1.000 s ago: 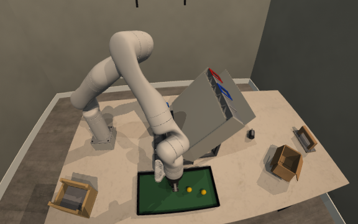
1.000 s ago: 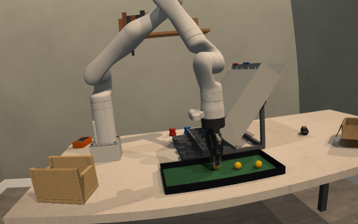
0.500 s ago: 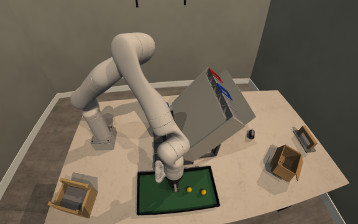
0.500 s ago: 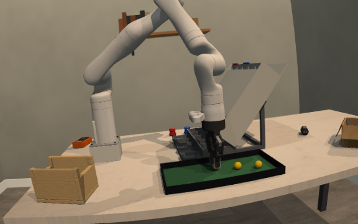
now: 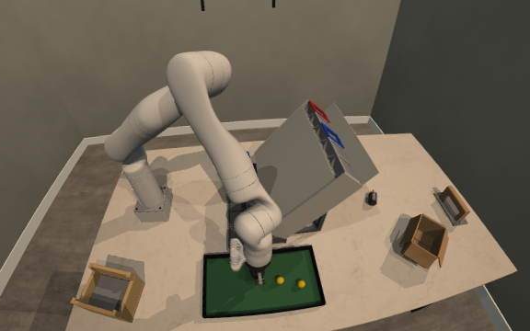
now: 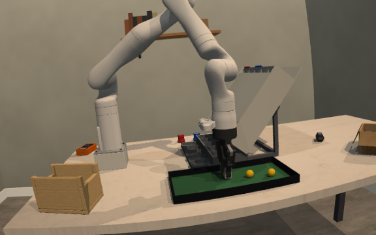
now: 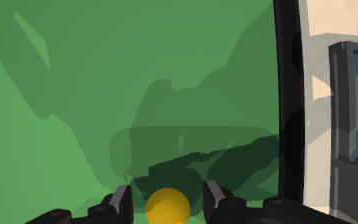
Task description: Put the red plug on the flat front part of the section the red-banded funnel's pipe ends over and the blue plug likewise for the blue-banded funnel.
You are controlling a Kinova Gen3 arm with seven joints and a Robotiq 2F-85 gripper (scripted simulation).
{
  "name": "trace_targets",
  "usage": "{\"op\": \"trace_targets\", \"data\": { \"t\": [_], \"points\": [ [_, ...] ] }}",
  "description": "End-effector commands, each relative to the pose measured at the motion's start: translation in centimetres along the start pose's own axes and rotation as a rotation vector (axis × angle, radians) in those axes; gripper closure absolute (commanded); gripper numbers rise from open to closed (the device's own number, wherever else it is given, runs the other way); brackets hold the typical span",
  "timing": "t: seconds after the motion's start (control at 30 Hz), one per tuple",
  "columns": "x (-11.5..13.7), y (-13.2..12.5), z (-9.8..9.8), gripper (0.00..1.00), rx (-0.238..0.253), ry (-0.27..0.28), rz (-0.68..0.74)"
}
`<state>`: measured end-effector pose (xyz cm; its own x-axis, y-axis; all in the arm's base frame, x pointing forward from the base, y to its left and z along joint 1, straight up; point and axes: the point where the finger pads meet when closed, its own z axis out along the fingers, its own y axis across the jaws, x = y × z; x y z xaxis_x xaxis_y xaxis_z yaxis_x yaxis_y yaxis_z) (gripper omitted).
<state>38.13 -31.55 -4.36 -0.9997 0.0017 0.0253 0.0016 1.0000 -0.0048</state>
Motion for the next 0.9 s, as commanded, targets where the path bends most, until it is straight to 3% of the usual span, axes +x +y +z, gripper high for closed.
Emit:
{"op": "trace_targets", "data": {
  "t": [0.0,0.77,0.8,0.87],
  "points": [
    [-0.27,-0.19,0.05,0.5,0.003,-0.008,0.003],
    [-0.37,-0.25,0.36,0.5,-0.001,-0.023,0.024],
    [-0.41,-0.28,0.17,1.0,0.0,-0.02,0.017],
    [-0.41,-0.28,0.17,1.0,0.0,-0.02,0.017]
  ]
}}
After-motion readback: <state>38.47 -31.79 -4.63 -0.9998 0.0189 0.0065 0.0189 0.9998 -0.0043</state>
